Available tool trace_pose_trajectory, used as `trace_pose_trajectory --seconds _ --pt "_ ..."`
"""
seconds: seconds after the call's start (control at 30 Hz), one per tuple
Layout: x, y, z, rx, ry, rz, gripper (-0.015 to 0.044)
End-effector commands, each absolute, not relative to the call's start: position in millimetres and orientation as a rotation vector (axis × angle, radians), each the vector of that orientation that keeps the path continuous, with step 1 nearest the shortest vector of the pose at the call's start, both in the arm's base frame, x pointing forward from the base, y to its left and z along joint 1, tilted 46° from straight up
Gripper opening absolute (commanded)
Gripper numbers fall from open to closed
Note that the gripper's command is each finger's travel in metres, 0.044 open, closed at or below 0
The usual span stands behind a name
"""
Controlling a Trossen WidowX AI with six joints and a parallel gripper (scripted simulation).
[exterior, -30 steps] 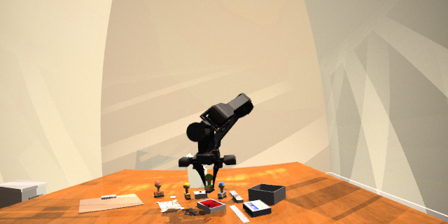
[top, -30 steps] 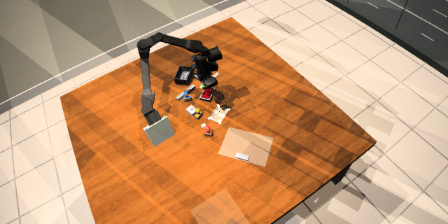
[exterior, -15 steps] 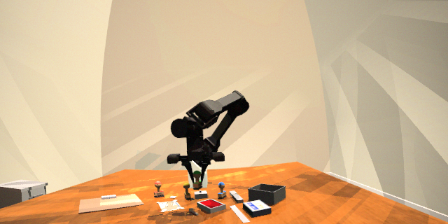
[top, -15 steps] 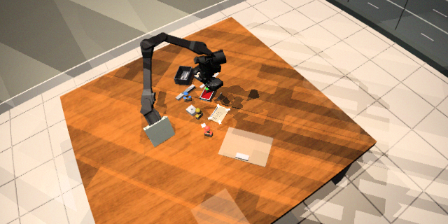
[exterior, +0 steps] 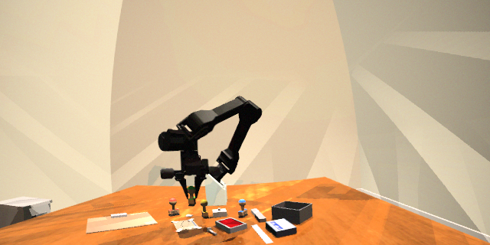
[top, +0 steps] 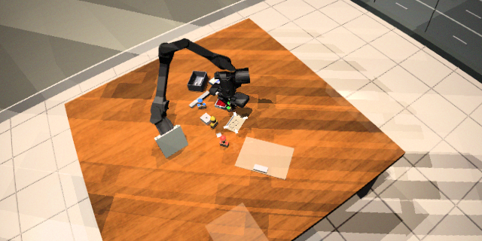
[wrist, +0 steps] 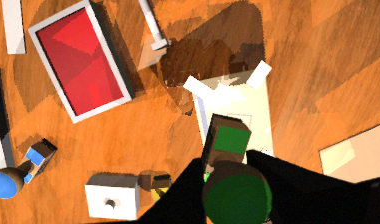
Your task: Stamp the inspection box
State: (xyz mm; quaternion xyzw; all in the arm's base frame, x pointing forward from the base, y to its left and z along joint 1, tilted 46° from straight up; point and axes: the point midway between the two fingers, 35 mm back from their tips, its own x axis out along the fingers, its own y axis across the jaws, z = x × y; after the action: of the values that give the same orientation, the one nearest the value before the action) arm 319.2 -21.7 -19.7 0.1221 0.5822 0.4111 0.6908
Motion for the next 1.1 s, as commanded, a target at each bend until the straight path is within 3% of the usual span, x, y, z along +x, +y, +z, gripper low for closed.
trace_pose_trajectory --seconds 0.0,1.07 --pt "312.0 -34.6 -33.3 0.216 1.266 0.964 0.0" --pt "305.4 -34.3 -57.8 0.167 1.229 1.008 0.0"
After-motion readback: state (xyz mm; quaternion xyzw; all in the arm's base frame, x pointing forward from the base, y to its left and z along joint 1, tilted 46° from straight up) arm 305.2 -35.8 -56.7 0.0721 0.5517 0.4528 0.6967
